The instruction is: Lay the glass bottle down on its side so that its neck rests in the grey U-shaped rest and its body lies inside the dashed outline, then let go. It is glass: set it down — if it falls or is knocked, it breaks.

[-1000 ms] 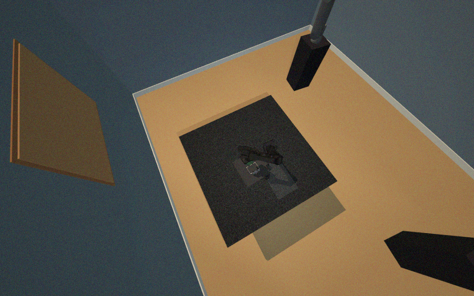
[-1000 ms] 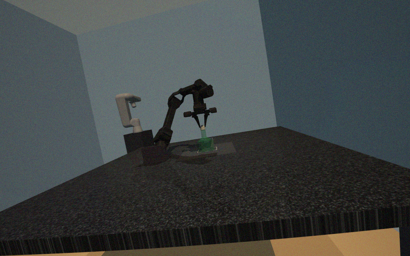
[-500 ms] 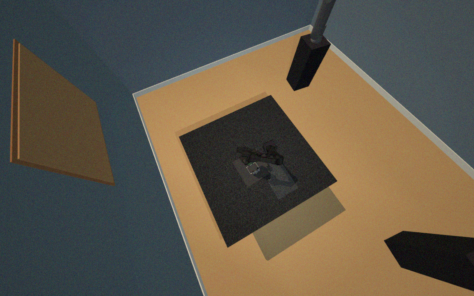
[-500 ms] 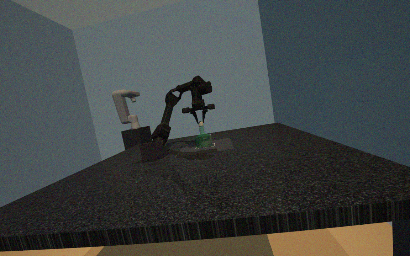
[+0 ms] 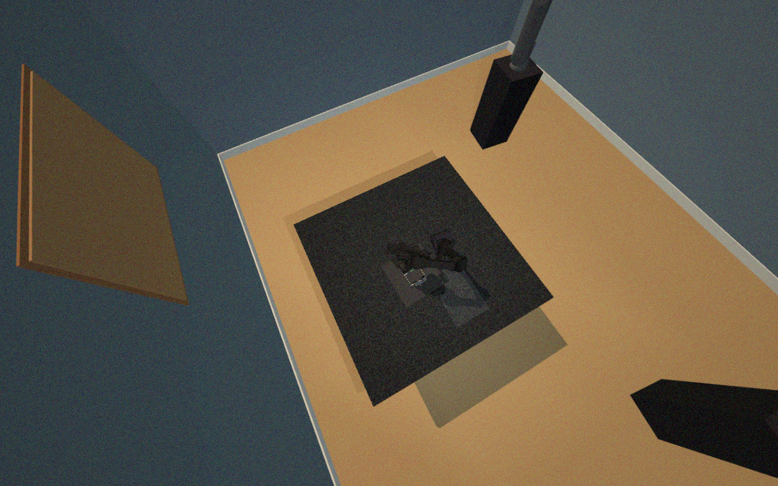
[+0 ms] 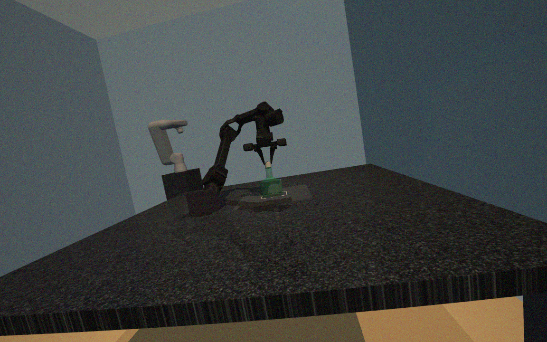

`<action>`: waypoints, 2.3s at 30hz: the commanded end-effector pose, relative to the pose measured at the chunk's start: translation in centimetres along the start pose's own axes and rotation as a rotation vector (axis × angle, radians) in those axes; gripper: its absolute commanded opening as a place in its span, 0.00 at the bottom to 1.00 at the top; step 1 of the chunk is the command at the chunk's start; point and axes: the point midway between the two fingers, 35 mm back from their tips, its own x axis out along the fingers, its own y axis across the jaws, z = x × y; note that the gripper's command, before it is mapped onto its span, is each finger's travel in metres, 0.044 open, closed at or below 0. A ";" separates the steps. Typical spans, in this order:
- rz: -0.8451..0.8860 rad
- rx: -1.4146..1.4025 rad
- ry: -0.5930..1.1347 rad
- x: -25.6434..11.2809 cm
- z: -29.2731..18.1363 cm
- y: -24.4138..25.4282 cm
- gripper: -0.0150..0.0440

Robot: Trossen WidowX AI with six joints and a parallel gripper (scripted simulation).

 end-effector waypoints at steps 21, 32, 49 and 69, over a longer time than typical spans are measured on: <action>-0.004 0.005 -0.029 -0.1 -2.5 0.0 0.44; -0.006 0.010 -0.050 0.0 -3.5 0.1 0.44; -0.008 0.019 -0.086 0.2 -4.9 0.1 0.44; -0.007 0.031 -0.130 0.6 -6.8 0.1 0.44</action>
